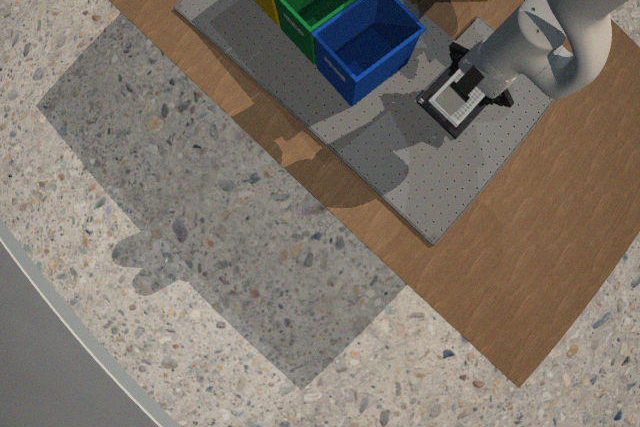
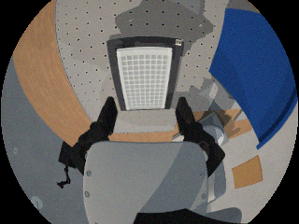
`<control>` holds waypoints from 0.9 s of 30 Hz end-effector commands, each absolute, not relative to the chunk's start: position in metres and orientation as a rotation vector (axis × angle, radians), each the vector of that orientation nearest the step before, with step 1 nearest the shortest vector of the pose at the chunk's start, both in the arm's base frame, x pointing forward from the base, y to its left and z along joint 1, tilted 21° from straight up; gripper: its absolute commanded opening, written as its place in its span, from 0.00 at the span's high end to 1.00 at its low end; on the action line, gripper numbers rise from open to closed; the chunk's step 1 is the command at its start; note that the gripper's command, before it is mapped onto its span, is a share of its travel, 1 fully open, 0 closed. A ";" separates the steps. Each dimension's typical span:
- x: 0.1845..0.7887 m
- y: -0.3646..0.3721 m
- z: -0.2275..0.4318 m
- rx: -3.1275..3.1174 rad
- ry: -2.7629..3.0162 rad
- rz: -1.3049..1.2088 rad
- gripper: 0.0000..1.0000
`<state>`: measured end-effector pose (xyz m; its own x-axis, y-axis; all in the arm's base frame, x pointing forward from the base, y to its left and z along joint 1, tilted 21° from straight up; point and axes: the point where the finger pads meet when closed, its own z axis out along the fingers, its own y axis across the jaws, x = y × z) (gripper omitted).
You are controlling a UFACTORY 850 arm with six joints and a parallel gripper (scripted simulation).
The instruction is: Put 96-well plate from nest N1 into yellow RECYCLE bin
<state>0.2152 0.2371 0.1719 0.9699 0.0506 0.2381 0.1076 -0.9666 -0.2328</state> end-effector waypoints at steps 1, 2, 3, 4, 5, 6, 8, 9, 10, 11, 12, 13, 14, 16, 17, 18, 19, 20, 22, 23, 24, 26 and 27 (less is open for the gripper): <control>0.218 0.240 0.164 -2.821 -0.126 -0.322 0.00; 0.218 0.241 0.163 -2.821 -0.126 -0.322 0.00; 0.218 0.241 0.161 -2.821 -0.126 -0.322 0.00; 0.219 0.242 0.160 -2.821 -0.126 -0.322 0.00; 0.219 0.242 0.158 -2.821 -0.126 -0.322 0.00; 0.219 0.243 0.156 -2.821 -0.126 -0.322 0.00; 0.220 0.244 0.153 -2.821 -0.126 -0.322 0.00; 0.220 0.244 0.152 -2.821 -0.126 -0.322 0.00; 0.221 0.245 0.150 -2.821 -0.126 -0.322 0.00; 0.221 0.245 0.149 -2.821 -0.126 -0.322 0.00; 0.221 0.245 0.149 -2.821 -0.126 -0.322 0.00; 0.221 0.245 0.149 -2.821 -0.126 -0.322 0.00; 0.221 0.246 0.147 -2.821 -0.126 -0.322 0.00; 0.222 0.247 0.144 -2.821 -0.126 -0.322 0.00; 0.222 0.247 0.142 -2.821 -0.126 -0.322 0.00; 0.223 0.248 0.141 -2.821 -0.126 -0.322 0.00; 0.223 0.248 0.139 -2.821 -0.126 -0.322 0.00; 0.223 0.248 0.139 -2.821 -0.126 -0.322 0.00; 0.223 0.248 0.139 -2.821 -0.126 -0.322 0.00; 0.223 0.248 0.139 -2.821 -0.126 -0.322 0.00; 0.223 0.248 0.139 -2.821 -0.126 -0.322 0.00; 0.223 0.248 0.139 -2.821 -0.126 -0.322 0.00; 0.223 0.248 0.139 -2.821 -0.126 -0.322 0.00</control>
